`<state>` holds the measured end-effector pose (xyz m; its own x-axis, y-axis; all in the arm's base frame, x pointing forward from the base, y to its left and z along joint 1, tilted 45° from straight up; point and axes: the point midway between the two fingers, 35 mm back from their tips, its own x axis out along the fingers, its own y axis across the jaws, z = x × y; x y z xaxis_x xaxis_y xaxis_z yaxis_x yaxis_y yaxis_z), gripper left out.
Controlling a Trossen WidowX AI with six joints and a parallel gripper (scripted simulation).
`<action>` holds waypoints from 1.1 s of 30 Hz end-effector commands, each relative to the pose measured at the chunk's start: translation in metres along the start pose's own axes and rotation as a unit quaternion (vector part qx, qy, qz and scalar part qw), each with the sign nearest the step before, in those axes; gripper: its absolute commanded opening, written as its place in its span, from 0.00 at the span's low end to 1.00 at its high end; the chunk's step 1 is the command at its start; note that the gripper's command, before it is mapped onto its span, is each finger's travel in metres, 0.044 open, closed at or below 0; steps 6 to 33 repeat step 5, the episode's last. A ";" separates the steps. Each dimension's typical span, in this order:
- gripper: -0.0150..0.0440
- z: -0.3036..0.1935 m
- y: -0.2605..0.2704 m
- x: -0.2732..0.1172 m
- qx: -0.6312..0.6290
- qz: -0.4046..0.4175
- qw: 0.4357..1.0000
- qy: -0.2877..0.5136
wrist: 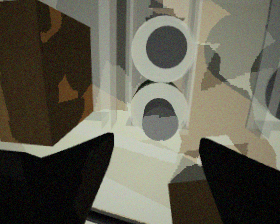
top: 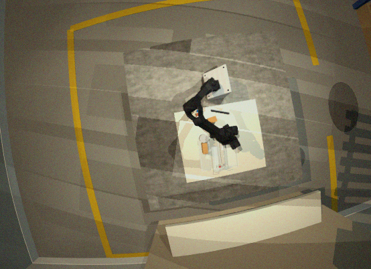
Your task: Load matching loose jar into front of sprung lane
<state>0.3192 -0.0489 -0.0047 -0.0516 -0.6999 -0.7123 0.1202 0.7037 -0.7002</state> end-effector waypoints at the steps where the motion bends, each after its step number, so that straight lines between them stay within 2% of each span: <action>1: 0.74 -0.012 0.001 0.000 0.001 0.001 1.000 0.001; 5: 0.74 -0.026 0.001 0.000 0.001 0.002 1.000 0.001; 33: 0.74 -0.026 0.001 0.000 0.001 0.002 1.000 0.001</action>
